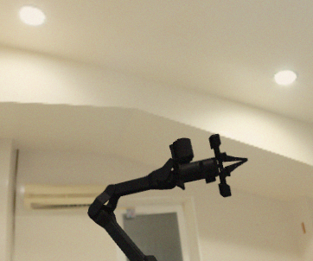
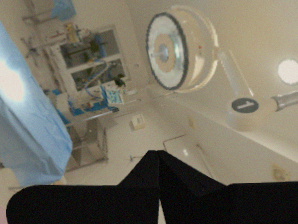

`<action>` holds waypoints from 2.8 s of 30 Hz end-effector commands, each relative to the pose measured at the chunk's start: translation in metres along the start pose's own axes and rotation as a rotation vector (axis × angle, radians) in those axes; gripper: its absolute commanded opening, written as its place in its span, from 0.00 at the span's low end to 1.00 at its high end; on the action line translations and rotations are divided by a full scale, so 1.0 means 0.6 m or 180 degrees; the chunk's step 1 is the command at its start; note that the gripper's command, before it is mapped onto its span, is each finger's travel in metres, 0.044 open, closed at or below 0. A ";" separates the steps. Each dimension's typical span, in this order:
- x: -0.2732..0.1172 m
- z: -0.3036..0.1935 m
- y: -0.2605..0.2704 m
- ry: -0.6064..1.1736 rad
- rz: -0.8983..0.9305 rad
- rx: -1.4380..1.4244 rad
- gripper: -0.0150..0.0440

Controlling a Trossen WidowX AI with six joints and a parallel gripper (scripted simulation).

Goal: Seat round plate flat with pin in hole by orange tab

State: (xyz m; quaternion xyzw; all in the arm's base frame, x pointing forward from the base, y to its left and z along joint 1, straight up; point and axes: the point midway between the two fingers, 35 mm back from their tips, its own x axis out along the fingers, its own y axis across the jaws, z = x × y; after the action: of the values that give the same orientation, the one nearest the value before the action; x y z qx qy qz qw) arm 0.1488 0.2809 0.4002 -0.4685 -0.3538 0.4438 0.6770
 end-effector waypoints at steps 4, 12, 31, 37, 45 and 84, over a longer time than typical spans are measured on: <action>0.009 -0.187 0.088 0.1220 0.0524 0.1012 0.25; -0.067 -0.361 0.175 0.2577 0.0725 0.2153 0.25; -0.425 -0.522 0.397 0.6034 0.0157 0.5353 0.25; -0.457 -0.518 0.413 0.6349 0.0040 0.5653 0.25; -0.457 -0.523 0.418 0.6348 0.0040 0.5653 0.25; -0.439 -0.591 0.475 0.6342 0.0034 0.5651 0.25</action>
State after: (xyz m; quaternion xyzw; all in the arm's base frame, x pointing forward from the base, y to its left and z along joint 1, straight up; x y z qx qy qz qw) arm 0.2887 -0.0330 0.0031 0.0033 0.6980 -0.0046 0.7161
